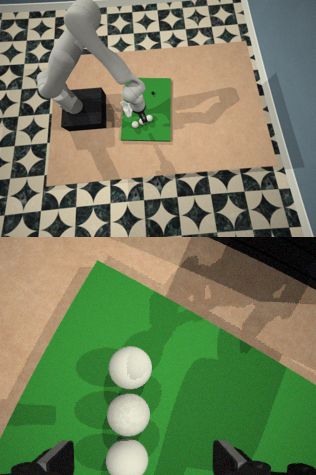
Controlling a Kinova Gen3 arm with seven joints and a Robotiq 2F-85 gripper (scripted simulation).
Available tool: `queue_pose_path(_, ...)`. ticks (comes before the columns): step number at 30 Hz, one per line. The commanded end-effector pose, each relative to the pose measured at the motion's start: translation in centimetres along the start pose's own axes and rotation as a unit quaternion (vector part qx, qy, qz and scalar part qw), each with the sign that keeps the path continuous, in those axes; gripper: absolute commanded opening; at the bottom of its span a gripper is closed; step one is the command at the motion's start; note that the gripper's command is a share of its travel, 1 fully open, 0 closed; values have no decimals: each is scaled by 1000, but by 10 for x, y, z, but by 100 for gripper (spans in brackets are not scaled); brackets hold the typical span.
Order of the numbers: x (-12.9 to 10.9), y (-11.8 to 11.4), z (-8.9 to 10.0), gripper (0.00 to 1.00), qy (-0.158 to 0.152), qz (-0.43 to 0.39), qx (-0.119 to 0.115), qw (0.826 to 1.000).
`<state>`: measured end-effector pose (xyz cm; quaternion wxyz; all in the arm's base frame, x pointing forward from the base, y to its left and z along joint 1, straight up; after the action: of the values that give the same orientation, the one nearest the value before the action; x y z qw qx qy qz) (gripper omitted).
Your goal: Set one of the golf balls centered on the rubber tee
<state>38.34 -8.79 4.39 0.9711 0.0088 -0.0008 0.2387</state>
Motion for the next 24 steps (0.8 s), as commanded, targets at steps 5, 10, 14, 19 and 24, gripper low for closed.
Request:
queue_pose_path(5,-6,-12,1,100,-5,-17,-3,1000)
queue_pose_path(10,-6,-12,1,100,-5,-18,-3,1000)
queue_pose_path(14,-6,-12,1,100,-5,-18,-3,1000)
queue_pose_path(19,-6,-14,-11,100,-3,-18,-3,1000)
queue_pose_path(24,-6,-15,-28,100,-1,-18,-4,1000)
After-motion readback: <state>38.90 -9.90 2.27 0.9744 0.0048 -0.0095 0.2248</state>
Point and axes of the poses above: the point where the finger pads meet when closed, its own z axis back along the fingers, its own y axis across the jaws, x = y × z, the point moved 1 cm from there along z, back along the fingers, and after that the axes turned 5 degrees about z, right-handed, at the moved point
